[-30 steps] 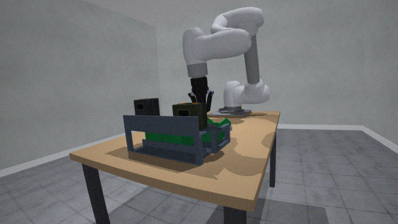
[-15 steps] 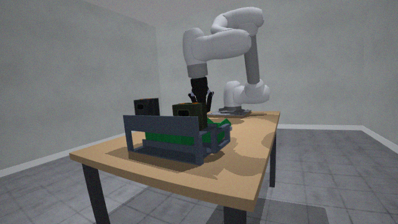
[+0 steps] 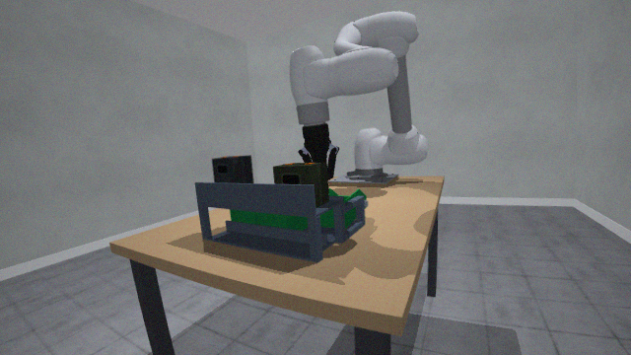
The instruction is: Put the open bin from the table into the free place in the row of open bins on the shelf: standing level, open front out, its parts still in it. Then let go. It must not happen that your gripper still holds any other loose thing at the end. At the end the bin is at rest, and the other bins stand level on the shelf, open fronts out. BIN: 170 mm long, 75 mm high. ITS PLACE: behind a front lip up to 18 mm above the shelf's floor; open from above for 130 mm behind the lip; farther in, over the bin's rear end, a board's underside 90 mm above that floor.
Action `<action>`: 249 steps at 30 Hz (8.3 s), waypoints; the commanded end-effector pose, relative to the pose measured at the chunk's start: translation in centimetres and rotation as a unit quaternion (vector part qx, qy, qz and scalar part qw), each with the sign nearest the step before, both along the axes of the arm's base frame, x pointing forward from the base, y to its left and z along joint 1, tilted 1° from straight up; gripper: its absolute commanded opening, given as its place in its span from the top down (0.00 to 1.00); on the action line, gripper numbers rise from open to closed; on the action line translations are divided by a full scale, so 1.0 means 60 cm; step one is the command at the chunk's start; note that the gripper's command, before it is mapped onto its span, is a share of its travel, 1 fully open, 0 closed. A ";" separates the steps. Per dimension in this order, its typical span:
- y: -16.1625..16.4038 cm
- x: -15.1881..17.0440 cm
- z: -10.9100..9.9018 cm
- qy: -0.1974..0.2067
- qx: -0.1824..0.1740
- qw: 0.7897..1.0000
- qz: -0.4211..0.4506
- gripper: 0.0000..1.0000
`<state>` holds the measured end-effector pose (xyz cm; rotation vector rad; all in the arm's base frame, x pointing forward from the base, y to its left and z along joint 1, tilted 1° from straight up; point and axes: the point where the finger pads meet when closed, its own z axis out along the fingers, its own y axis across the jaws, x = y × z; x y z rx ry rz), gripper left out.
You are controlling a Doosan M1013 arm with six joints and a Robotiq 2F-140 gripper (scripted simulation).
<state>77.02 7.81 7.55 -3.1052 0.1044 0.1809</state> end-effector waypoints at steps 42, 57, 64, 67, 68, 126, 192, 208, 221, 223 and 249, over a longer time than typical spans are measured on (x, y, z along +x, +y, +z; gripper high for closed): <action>0.000 0.000 -0.004 0.000 0.000 1.000 0.000 1.00; 0.000 0.000 -0.004 0.000 0.000 1.000 0.000 1.00; 0.000 0.001 -0.004 -0.001 0.000 1.000 0.000 1.00; 0.000 0.003 -0.005 -0.001 0.000 1.000 0.000 1.00; 0.000 0.003 -0.005 -0.001 0.000 1.000 0.000 1.00; -0.002 0.031 -0.007 -0.013 -0.001 1.000 0.000 1.00; -0.004 0.055 -0.009 -0.019 -0.001 1.000 0.000 1.00; -0.004 0.063 -0.009 -0.021 -0.001 1.000 -0.001 1.00; -0.004 0.063 -0.009 -0.022 -0.001 1.000 -0.001 1.00; -0.004 0.063 -0.009 -0.022 -0.001 1.000 -0.001 1.00; -0.004 0.063 -0.009 -0.022 -0.001 1.000 -0.001 1.00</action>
